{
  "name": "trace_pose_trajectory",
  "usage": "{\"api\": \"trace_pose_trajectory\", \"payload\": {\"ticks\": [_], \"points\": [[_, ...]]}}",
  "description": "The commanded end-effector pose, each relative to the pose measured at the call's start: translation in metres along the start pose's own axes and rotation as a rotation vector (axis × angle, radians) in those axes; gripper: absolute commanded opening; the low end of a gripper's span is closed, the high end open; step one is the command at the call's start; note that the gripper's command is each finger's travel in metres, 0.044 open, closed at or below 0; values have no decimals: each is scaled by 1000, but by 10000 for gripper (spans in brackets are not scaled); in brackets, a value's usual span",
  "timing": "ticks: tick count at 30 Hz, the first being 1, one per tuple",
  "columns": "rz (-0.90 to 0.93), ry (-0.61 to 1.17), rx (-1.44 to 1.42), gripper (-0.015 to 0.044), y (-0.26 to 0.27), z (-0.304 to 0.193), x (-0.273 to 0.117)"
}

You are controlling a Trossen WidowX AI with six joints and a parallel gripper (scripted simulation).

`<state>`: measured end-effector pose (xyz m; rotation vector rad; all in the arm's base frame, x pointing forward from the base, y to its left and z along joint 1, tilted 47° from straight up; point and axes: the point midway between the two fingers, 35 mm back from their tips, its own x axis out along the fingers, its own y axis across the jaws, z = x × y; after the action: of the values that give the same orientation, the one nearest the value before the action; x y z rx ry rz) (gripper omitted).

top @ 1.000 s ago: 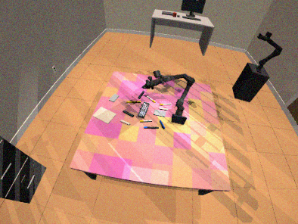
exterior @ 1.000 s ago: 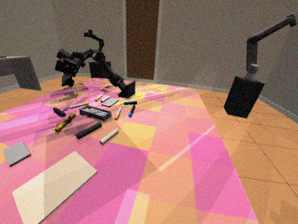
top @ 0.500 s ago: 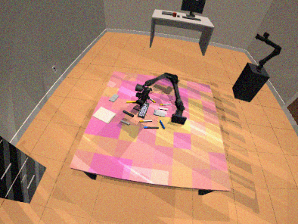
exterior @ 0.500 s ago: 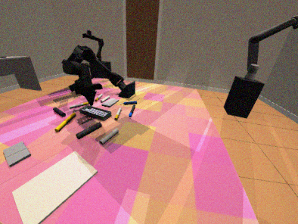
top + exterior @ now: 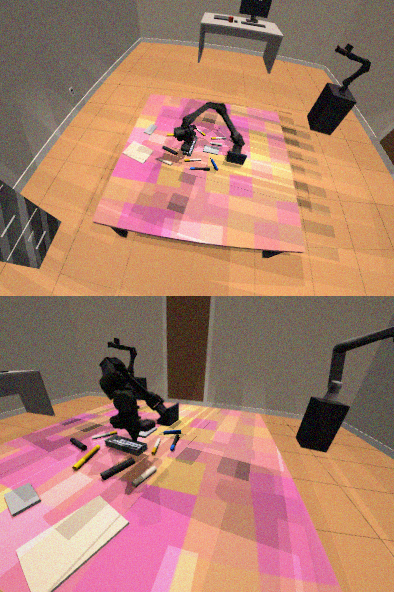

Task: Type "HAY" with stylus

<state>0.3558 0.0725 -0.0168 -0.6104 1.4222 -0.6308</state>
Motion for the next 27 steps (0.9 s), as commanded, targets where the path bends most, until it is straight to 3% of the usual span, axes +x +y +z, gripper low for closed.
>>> {"api": "trace_pose_trajectory", "payload": {"ticks": [1, 4, 10, 27], "points": [[-14, 3, 1, 0, 1, 1, 2], [-14, 3, 1, 0, -2, 1, 2], [-17, 4, 0, 0, -61, 1, 1], [-17, 4, 0, 0, -63, 1, 1]]}}
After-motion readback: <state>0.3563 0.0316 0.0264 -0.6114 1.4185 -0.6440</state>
